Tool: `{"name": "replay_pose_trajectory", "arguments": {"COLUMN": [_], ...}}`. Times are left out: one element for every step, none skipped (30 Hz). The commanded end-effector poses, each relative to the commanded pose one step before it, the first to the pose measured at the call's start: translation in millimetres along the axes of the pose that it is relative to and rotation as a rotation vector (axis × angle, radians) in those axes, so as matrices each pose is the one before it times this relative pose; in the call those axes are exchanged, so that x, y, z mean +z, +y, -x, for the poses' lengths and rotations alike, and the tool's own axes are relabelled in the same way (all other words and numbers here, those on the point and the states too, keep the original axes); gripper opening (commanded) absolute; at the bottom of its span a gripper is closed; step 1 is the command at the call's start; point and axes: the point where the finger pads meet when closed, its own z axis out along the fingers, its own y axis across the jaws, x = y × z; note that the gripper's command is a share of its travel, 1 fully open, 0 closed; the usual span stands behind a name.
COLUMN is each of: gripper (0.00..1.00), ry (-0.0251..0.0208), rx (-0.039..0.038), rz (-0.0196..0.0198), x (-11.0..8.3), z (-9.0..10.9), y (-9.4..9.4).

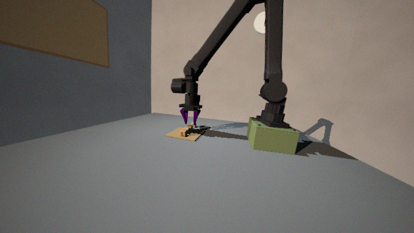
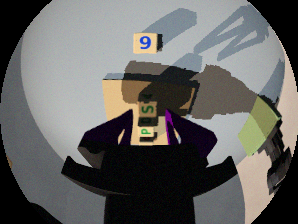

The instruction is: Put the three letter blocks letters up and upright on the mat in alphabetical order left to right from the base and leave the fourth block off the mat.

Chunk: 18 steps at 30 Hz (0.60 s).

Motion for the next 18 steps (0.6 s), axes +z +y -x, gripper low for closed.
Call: {"name": "replay_pose_trajectory", "arguments": {"gripper": [0.43, 0.43, 0.43, 0.43, 0.43, 0.43, 0.43, 0.43, 0.43, 0.43, 0.43, 0.43, 0.43, 0.43, 0.43, 0.43, 0.43, 0.43], "ry": [-0.00832, -0.00003, -0.00006, -0.0001, -0.00013, 0.0, 0.0, -0.00017, 0.00021, 0.00053, 0.00051, 0.00045, 0.00019, -0.00014, -0.00038, -0.0004, -0.00013, 0.0], "rx": [0.00073, -0.00001, -0.00002, -0.00005, -0.00007, 0.0, 0.0, 0.0, 0.00011, 0.0002, 0.00016, 0.00015, 0.00008, 0.00002, -0.00008, -0.00019, -0.00007, 0.0], "rz": [0.05853, 0.00022, 0.0005, 0.00083, 0.00114, 0.0, 0.0, 0.0014, -0.00177, -0.00453, -0.00437, -0.00381, -0.00164, 0.00117, 0.00326, 0.00345, 0.00111, 0.0], "x": [-13.76, -0.03, -0.06, -0.1, -0.14, 0.0, 0.0, -0.17, 0.61, 1.27, 1.23, 1.06, 0.32, -0.64, -1.33, -1.33, -0.42, 0.0], "z": [-1.03, 0.04, 0.09, 0.15, 0.21, 0.0, 0.0, 0.31, 0.12, -0.03, -0.03, -0.02, 0.01, 0.03, 0.04, 0.02, 0.0, 0.0], "y": [21.15, 0.36, 0.85, 1.41, 1.94, 0.0, 0.0, 2.36, 0.82, -0.63, -0.61, -0.52, -0.15, 0.34, 0.69, 0.68, 0.21, 0.0]}}
